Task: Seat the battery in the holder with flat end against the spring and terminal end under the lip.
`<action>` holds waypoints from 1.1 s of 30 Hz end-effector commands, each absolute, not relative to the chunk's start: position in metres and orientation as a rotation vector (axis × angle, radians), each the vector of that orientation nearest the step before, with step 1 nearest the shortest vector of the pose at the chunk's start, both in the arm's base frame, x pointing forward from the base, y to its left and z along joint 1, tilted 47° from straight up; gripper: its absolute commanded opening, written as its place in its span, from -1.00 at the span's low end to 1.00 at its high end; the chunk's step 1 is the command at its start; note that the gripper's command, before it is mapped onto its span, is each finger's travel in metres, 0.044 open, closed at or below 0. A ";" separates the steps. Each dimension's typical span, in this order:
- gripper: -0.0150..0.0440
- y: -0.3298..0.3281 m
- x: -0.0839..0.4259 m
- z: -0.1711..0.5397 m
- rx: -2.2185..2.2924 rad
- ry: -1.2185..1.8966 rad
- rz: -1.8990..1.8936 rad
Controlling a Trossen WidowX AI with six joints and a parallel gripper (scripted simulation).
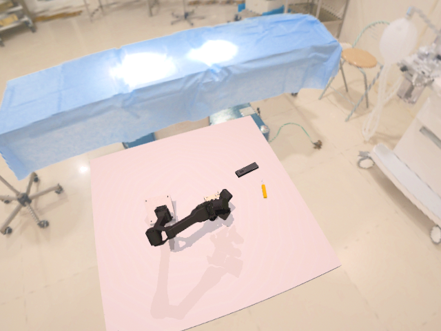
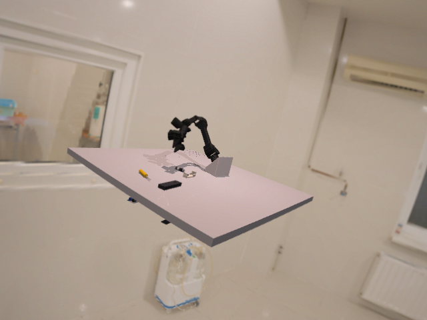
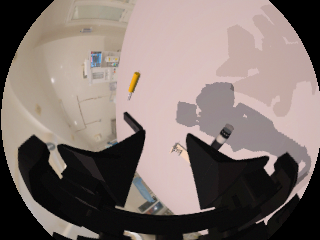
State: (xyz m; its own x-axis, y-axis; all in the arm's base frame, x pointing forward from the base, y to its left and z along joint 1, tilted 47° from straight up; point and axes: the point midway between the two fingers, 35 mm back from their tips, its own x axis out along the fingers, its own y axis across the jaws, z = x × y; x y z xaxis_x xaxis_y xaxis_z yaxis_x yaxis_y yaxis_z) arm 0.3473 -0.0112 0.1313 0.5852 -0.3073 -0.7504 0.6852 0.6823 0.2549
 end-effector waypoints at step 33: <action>0.28 -0.054 0.298 0.035 0.418 0.755 -1.410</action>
State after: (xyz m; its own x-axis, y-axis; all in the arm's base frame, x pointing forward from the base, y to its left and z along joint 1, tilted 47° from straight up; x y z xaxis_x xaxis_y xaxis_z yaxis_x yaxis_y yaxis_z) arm 0.2993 -0.0502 0.0396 -0.0095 -0.7204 -0.6935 0.9775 0.1394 -0.1582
